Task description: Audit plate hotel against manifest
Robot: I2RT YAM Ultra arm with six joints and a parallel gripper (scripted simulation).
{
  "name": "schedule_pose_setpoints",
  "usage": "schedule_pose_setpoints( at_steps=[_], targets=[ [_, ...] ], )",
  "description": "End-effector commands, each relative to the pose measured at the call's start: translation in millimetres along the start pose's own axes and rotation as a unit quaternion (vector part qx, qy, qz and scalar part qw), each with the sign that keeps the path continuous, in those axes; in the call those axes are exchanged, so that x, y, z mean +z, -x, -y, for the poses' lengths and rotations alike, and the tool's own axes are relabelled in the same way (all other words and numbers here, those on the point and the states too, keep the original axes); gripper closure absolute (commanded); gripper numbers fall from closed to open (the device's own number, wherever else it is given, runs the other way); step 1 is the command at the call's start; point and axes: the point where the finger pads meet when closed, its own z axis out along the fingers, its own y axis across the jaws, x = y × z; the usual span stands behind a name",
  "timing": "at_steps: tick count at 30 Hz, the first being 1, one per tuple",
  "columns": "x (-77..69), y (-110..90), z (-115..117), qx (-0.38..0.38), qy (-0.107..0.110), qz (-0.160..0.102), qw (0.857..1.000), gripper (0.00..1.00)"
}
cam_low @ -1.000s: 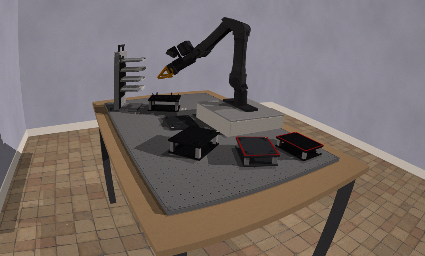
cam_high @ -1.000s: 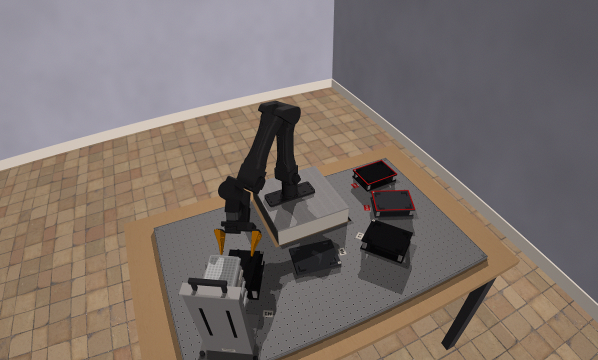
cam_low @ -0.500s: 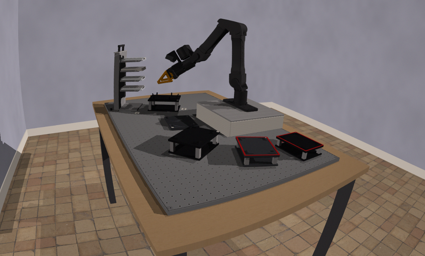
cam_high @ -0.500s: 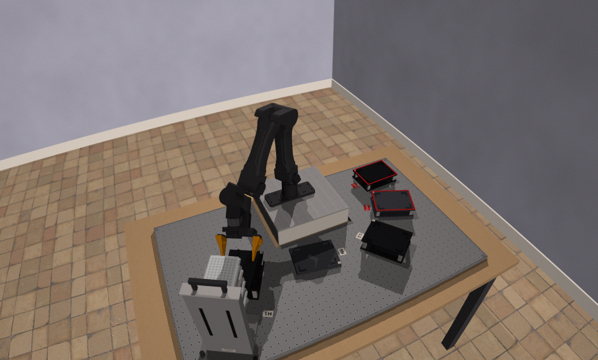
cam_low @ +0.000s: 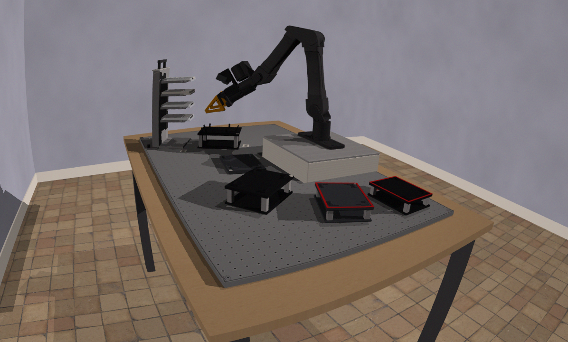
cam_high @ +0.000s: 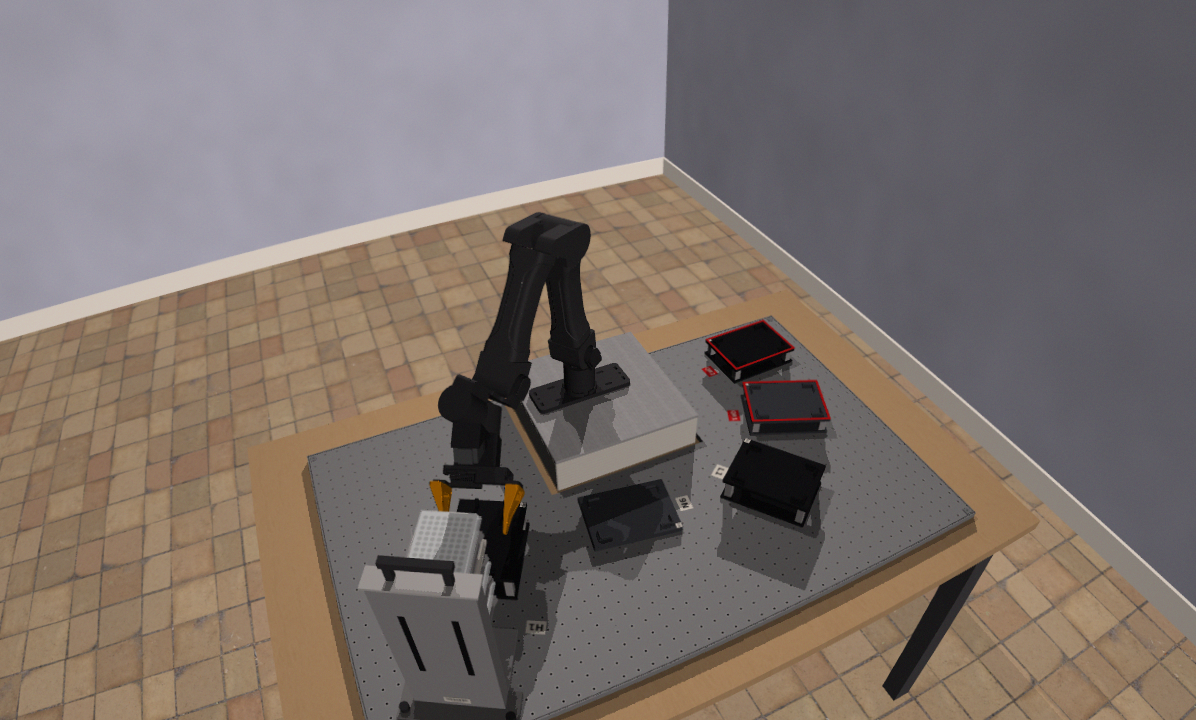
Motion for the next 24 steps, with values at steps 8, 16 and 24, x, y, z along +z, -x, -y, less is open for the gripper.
schedule_pose_setpoints(
  at_steps=[8, 16, 24],
  targets=[
    [2.8, 38.4, 7.3, -0.013, -0.011, 0.044, 0.999, 0.00],
    [2.8, 38.4, 7.1, -0.013, -0.011, 0.045, 0.999, 0.00],
    [2.8, 38.4, 7.1, -0.013, -0.011, 0.045, 0.999, 0.00]
  ],
)
